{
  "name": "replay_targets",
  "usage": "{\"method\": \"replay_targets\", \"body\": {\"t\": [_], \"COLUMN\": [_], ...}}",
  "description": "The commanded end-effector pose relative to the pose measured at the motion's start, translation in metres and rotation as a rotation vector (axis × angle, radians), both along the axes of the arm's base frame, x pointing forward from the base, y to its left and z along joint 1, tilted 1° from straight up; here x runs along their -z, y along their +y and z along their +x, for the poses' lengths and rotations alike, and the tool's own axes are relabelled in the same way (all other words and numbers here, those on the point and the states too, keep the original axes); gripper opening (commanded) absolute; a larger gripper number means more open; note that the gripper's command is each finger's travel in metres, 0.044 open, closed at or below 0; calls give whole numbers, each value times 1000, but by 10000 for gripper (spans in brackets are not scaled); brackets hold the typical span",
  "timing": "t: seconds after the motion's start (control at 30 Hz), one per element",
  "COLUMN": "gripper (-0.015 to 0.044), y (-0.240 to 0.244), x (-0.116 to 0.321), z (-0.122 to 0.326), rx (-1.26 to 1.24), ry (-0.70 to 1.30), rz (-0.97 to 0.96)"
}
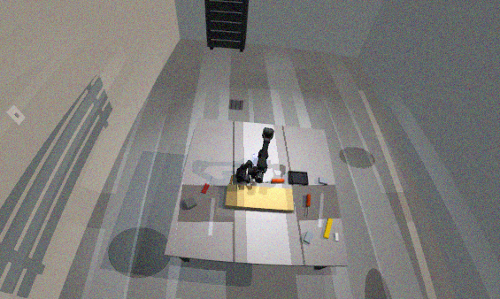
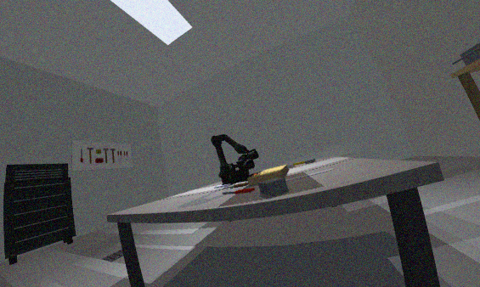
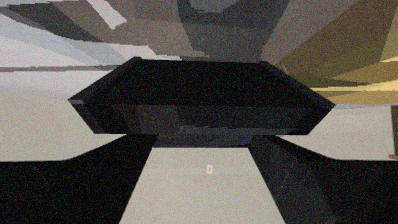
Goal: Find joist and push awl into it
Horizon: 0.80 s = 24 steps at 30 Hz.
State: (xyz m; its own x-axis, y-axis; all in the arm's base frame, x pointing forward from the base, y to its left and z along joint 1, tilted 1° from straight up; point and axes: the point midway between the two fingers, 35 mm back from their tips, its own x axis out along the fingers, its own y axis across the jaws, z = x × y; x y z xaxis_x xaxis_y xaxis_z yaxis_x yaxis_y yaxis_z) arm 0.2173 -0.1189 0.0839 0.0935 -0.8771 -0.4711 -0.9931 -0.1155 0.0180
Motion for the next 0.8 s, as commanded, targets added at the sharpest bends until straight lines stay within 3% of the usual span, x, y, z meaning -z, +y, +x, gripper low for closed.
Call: {"method": "replay_targets", "body": {"t": [0.0, 0.33, 0.77], "gripper": [0, 0, 0], "y": [0, -18, -17], "x": [-2, -23, -9], "z": [1, 6, 7], "rx": [1, -11, -11], "ry": [-12, -24, -22], "rz": [-34, -61, -55]}}
